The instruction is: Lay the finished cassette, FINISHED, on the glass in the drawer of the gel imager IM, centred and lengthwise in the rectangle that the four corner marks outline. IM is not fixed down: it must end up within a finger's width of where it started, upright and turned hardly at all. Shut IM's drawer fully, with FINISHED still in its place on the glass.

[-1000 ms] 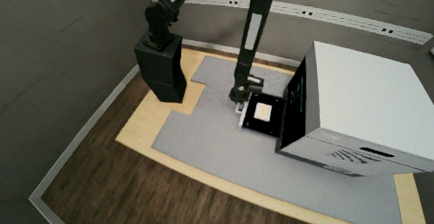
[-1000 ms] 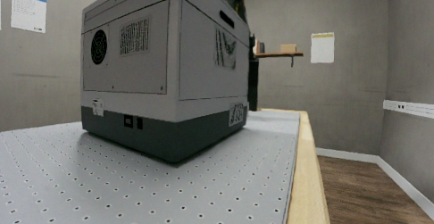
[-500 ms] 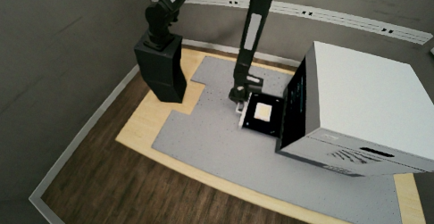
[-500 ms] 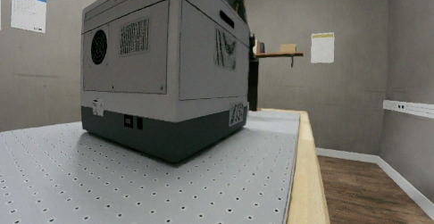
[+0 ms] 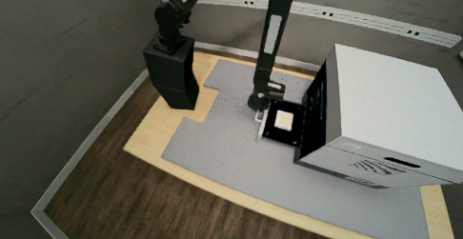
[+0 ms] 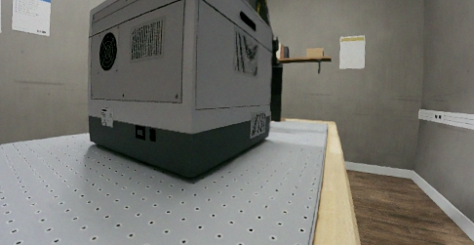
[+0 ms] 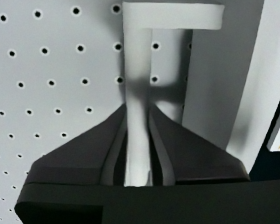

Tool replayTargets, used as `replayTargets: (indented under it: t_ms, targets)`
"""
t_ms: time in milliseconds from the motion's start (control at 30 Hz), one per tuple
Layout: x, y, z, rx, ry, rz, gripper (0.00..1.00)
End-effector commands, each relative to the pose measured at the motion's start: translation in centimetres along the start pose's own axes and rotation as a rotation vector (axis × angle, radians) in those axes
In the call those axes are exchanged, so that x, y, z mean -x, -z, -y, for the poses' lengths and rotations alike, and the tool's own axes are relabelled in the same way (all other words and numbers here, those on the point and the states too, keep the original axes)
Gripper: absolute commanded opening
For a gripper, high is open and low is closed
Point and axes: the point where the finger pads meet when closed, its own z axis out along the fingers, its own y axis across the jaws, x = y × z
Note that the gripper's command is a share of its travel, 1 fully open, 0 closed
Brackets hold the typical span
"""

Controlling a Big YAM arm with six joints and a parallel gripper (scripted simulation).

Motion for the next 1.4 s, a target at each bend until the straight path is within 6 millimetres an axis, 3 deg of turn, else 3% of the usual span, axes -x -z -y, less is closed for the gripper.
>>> replayTargets:
  t_ms: [0, 367, 1367]
  targets:
    - [-0.3, 0.1, 2.8, -0.041, 0.0, -0.001, 0.07]
    - [-0.3, 0.0, 3.9, -0.053, 0.002, 0.0, 0.07]
    - [-0.2, 0.0, 3.9, -0.054, 0.003, 0.0, 0.07]
